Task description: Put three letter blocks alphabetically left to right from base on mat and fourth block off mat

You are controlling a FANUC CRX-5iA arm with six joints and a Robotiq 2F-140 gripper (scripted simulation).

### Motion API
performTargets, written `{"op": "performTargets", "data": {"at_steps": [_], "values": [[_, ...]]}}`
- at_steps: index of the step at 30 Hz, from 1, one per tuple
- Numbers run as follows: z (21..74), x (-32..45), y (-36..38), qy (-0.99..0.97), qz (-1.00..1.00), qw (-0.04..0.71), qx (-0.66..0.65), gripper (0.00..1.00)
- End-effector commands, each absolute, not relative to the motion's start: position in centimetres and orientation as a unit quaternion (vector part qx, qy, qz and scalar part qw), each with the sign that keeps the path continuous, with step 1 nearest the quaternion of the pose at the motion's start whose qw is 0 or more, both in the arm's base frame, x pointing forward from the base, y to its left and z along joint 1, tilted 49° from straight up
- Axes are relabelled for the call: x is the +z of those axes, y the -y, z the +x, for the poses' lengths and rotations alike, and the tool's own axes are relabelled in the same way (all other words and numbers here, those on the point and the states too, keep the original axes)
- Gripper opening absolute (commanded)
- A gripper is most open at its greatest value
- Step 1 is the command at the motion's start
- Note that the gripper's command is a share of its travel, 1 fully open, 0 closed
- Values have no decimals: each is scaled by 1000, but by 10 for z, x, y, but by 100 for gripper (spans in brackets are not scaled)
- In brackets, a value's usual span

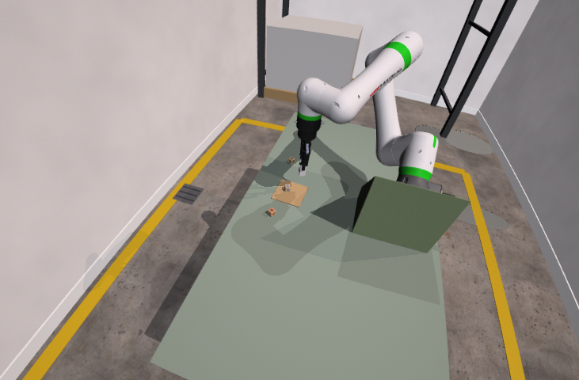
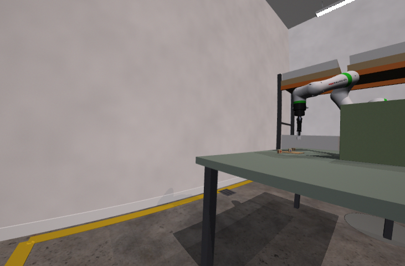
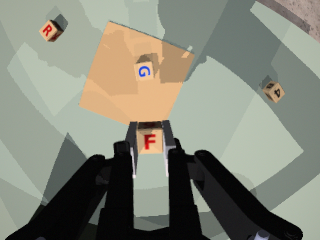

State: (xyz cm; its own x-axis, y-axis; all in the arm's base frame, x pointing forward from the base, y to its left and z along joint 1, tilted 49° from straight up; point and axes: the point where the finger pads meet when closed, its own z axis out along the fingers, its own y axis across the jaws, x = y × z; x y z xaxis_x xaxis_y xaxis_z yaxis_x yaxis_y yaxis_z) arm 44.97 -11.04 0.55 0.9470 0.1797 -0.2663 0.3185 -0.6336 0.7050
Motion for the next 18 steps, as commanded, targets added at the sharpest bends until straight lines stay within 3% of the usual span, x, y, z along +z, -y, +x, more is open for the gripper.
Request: {"op": "performTargets", "data": {"at_steps": [1,18], "values": [[465,-14,94,-75,905,414,-58,13],[489,-56,62,44,907,419,-3,13]]}}
